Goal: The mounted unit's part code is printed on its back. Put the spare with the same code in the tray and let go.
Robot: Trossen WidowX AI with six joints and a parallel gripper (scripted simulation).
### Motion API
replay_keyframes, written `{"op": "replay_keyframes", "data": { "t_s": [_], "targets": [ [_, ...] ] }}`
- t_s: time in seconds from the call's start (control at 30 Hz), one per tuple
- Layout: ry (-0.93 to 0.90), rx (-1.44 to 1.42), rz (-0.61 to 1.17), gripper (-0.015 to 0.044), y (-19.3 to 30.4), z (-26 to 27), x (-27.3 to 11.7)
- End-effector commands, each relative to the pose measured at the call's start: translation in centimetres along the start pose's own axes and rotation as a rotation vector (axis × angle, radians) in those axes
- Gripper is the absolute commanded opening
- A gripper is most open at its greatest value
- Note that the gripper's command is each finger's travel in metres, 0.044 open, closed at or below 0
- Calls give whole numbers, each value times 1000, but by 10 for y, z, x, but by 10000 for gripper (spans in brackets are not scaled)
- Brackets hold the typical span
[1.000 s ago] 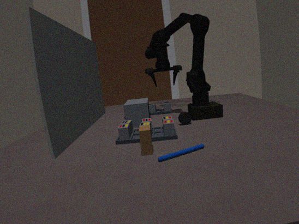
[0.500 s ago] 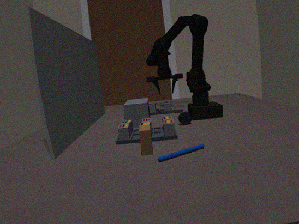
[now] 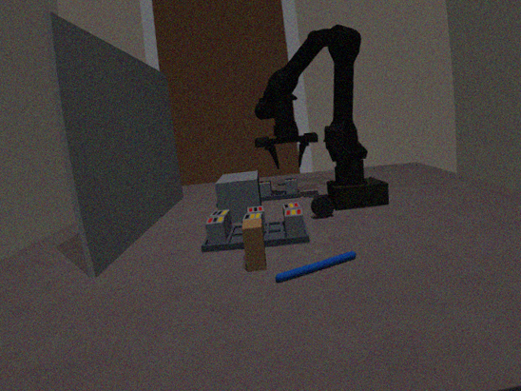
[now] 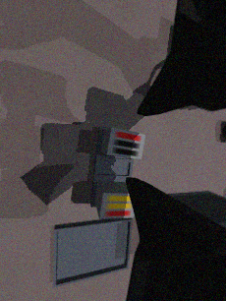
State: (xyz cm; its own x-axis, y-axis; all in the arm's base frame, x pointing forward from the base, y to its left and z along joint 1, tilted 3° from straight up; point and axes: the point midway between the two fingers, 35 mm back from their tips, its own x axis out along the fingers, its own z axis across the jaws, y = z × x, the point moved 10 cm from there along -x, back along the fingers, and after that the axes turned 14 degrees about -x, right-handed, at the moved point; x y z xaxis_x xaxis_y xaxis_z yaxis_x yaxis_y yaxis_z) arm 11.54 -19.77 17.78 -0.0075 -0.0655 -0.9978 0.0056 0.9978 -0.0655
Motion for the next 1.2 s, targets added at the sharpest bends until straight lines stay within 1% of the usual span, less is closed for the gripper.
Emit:
{"op": "replay_keyframes", "data": {
  "t_s": [0.0, 1.17],
  "targets": [
    [4, 3, 6, 300, 1, 0, 8],
    [5, 3, 7, 300, 3, -2, 66]
  ]
}}
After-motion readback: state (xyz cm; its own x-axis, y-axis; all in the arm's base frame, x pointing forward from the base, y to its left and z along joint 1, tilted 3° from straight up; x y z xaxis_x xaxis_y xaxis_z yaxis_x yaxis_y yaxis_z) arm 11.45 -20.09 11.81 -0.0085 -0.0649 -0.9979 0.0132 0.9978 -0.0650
